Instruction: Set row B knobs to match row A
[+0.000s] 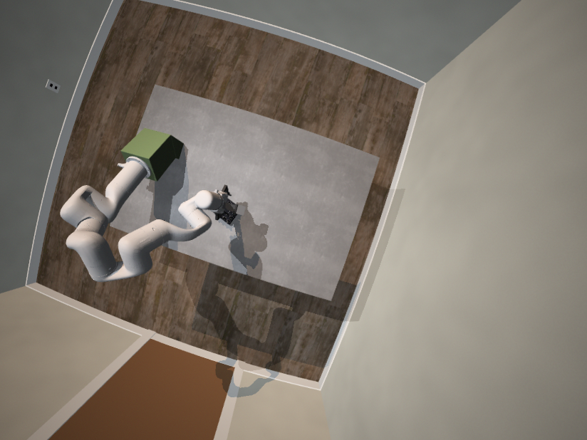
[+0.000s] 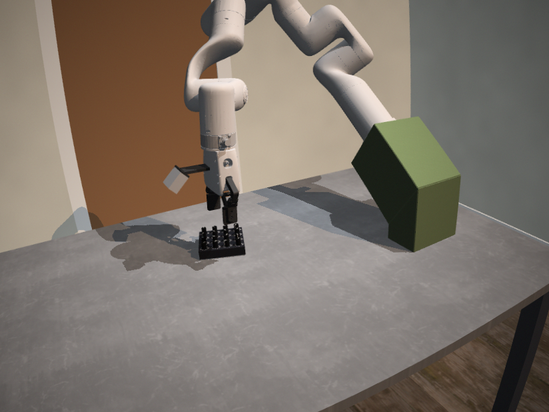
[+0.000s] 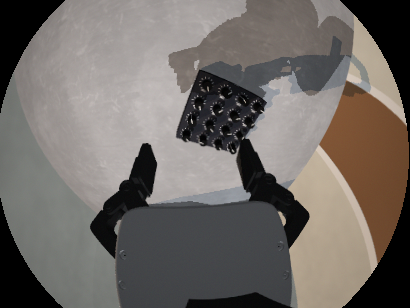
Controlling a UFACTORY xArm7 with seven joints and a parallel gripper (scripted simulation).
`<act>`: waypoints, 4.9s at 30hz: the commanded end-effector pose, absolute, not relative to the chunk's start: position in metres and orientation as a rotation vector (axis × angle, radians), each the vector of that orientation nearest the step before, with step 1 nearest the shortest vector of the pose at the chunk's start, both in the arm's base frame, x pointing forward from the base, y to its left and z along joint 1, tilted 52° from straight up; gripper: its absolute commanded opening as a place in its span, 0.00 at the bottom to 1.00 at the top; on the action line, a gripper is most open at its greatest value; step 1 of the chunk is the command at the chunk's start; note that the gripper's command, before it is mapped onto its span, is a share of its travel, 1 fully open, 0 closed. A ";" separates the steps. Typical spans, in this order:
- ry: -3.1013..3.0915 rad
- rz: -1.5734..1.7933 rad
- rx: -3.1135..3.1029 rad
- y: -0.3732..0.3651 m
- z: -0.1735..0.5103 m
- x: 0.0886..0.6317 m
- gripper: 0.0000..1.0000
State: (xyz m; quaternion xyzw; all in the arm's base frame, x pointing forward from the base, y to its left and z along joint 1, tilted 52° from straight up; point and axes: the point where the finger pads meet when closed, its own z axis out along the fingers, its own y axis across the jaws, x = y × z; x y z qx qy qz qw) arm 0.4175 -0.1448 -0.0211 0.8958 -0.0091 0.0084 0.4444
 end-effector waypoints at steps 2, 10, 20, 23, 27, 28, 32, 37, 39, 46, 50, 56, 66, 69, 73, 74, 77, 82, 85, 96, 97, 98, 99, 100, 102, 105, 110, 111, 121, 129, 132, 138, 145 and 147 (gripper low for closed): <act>-0.024 0.027 2.223 -0.143 -0.021 0.419 1.00; -0.142 0.058 2.221 -0.154 -0.017 0.413 1.00; -0.193 0.072 2.219 -0.158 -0.016 0.410 1.00; -0.193 0.072 2.219 -0.158 -0.016 0.410 1.00; -0.275 0.093 2.213 -0.165 -0.013 0.406 1.00; -0.275 0.093 2.213 -0.165 -0.013 0.406 1.00; -0.275 0.093 2.213 -0.165 -0.013 0.406 1.00; -0.302 0.100 2.211 -0.168 -0.013 0.405 1.00; -0.307 0.102 2.210 -0.168 -0.012 0.404 1.00; -0.356 0.114 2.205 -0.172 -0.011 0.402 1.00; -0.356 0.114 2.205 -0.172 -0.011 0.402 1.00; -0.373 0.119 2.203 -0.174 -0.011 0.401 1.00; -0.398 0.125 2.199 -0.176 -0.010 0.399 1.00; -0.402 0.126 2.199 -0.176 -0.010 0.399 1.00; -0.403 0.126 2.198 -0.176 -0.010 0.399 1.00; -0.403 0.127 2.198 -0.176 -0.010 0.399 1.00; -0.404 0.127 2.198 -0.176 -0.010 0.399 1.00; -0.404 0.127 2.198 -0.176 -0.010 0.399 1.00; -0.404 0.127 2.198 -0.176 -0.010 0.399 1.00; -0.404 0.127 2.198 -0.176 -0.010 0.399 1.00; -0.404 0.127 2.198 -0.176 -0.010 0.399 1.00; -0.404 0.127 2.198 -0.176 -0.010 0.399 1.00; -0.404 0.127 2.198 -0.176 -0.010 0.399 1.00; -0.404 0.127 2.198 -0.176 -0.010 0.399 1.00; -0.404 0.127 2.198 -0.176 -0.010 0.399 1.00; -0.404 0.127 2.198 -0.176 -0.010 0.399 1.00; -0.404 0.127 2.198 -0.176 -0.010 0.399 1.00; -0.404 0.127 2.198 -0.176 -0.010 0.399 1.00; -0.404 0.127 2.198 -0.176 -0.010 0.399 1.00; -0.404 0.127 2.198 -0.176 -0.010 0.399 1.00; -0.404 0.127 2.198 -0.176 -0.010 0.399 1.00; -0.404 0.127 2.198 -0.176 -0.010 0.399 1.00; -0.404 0.127 2.198 -0.176 -0.010 0.399 1.00; -0.404 0.127 2.198 -0.176 -0.010 0.399 1.00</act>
